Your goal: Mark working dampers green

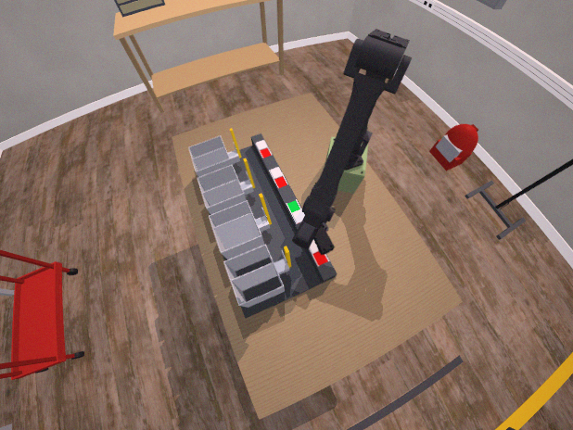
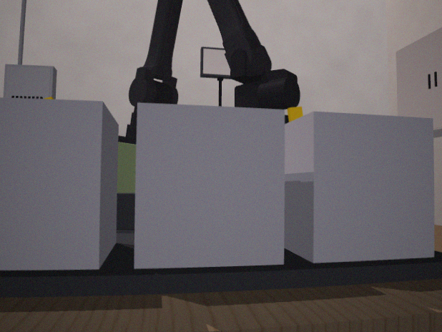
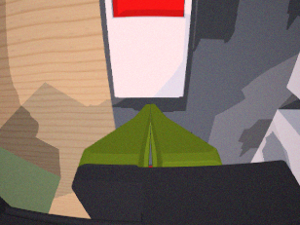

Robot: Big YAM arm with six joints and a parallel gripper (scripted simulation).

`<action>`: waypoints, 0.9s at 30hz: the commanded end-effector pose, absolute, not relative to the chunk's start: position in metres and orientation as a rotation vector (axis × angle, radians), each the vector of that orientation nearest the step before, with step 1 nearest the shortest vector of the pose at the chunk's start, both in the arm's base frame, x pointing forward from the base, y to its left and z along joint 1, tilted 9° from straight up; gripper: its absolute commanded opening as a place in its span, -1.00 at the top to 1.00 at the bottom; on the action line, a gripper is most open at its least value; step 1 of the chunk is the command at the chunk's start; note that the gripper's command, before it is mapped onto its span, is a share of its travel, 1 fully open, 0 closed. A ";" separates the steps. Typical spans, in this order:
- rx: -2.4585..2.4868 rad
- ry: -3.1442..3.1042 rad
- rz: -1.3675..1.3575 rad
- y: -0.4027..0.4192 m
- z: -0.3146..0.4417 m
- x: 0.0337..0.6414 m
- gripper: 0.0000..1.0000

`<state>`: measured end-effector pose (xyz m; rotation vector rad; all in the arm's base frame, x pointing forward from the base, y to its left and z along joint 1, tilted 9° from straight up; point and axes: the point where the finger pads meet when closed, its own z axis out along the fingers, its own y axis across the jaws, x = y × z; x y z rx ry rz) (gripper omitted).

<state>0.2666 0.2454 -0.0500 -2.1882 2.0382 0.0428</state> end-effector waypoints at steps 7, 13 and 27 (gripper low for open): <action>-2.176 2.035 0.036 0.247 -0.051 0.266 1.00; -2.176 2.035 0.036 0.248 -0.051 0.266 1.00; -2.175 2.034 0.036 0.250 -0.051 0.267 1.00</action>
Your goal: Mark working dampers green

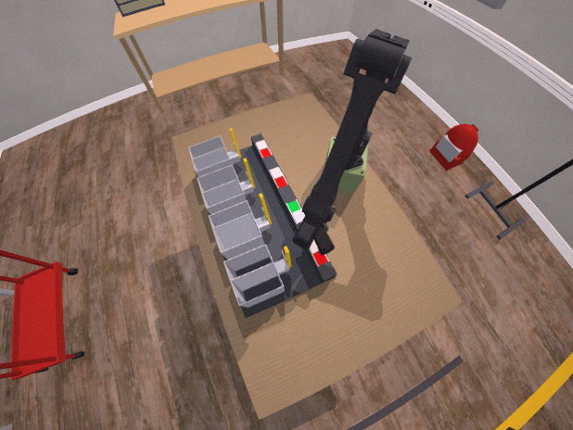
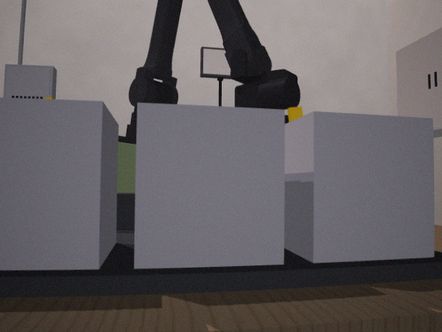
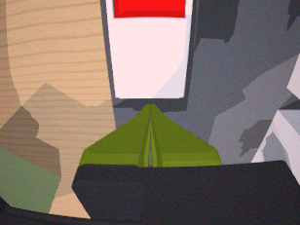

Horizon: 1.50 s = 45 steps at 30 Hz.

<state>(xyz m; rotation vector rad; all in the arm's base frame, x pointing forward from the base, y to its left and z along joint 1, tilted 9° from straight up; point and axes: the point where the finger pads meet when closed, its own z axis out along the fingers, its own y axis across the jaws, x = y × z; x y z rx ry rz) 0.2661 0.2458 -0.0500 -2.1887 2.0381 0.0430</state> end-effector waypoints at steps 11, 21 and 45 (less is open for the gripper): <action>-2.168 2.031 0.035 0.255 -0.049 0.272 1.00; -2.166 2.021 0.035 0.263 -0.045 0.276 1.00; -2.180 2.032 0.042 0.270 -0.046 0.271 1.00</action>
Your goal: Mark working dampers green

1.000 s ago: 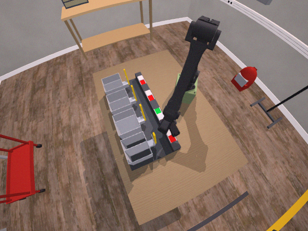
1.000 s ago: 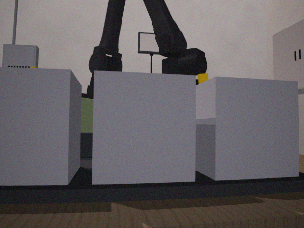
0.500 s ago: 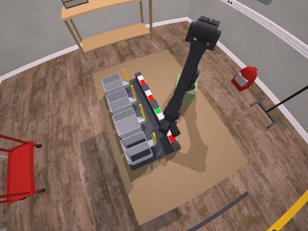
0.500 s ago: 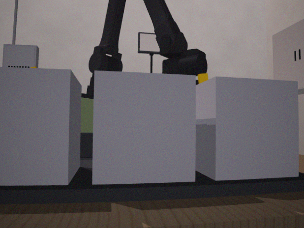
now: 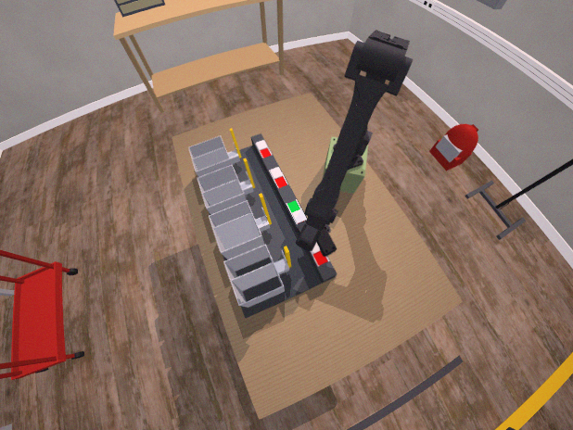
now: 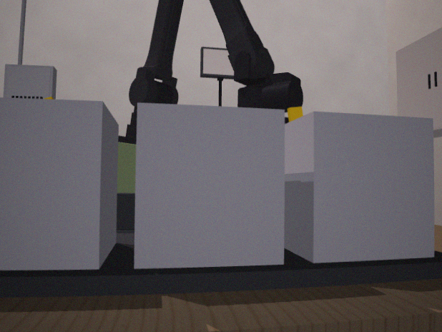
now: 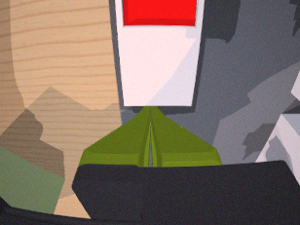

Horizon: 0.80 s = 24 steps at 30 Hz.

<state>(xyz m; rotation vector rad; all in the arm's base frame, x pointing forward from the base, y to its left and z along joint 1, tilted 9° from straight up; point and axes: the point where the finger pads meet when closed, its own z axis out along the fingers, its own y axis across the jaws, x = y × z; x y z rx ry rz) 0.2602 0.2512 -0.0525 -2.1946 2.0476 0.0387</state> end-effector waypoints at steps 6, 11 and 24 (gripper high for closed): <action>-2.180 2.031 0.042 0.273 -0.045 0.271 1.00; -2.180 2.031 0.042 0.276 -0.045 0.271 1.00; -2.180 2.032 0.042 0.283 -0.044 0.270 1.00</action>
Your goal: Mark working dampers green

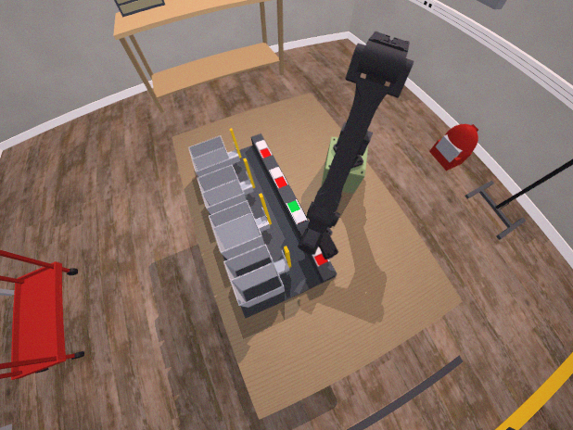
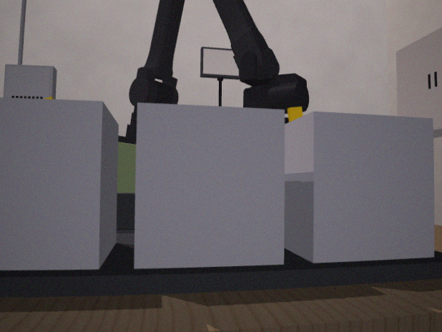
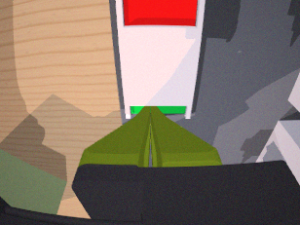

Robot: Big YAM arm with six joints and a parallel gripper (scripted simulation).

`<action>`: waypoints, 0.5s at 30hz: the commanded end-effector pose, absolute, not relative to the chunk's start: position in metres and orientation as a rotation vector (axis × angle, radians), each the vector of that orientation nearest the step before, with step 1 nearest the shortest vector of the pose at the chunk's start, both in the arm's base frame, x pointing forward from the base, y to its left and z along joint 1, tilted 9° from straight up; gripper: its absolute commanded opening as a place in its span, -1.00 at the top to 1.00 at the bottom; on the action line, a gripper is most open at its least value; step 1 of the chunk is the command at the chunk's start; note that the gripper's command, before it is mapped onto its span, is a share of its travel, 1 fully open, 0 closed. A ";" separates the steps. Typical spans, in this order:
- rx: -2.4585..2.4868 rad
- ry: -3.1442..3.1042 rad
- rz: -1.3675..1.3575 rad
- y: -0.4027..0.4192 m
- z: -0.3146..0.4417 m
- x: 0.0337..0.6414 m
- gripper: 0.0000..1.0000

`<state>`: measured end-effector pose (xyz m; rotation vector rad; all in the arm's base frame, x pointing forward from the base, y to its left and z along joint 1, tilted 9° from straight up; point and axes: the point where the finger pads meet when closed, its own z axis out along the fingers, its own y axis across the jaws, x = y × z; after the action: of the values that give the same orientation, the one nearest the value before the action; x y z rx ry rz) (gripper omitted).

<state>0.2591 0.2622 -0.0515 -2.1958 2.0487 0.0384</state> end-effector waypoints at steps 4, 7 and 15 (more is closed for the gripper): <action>-2.180 2.031 0.042 0.285 -0.044 0.270 1.00; -2.180 2.031 0.042 0.287 -0.043 0.270 1.00; -2.179 2.031 0.043 0.291 -0.043 0.270 1.00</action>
<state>0.2585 0.2700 -0.0506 -2.1961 2.0494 0.0379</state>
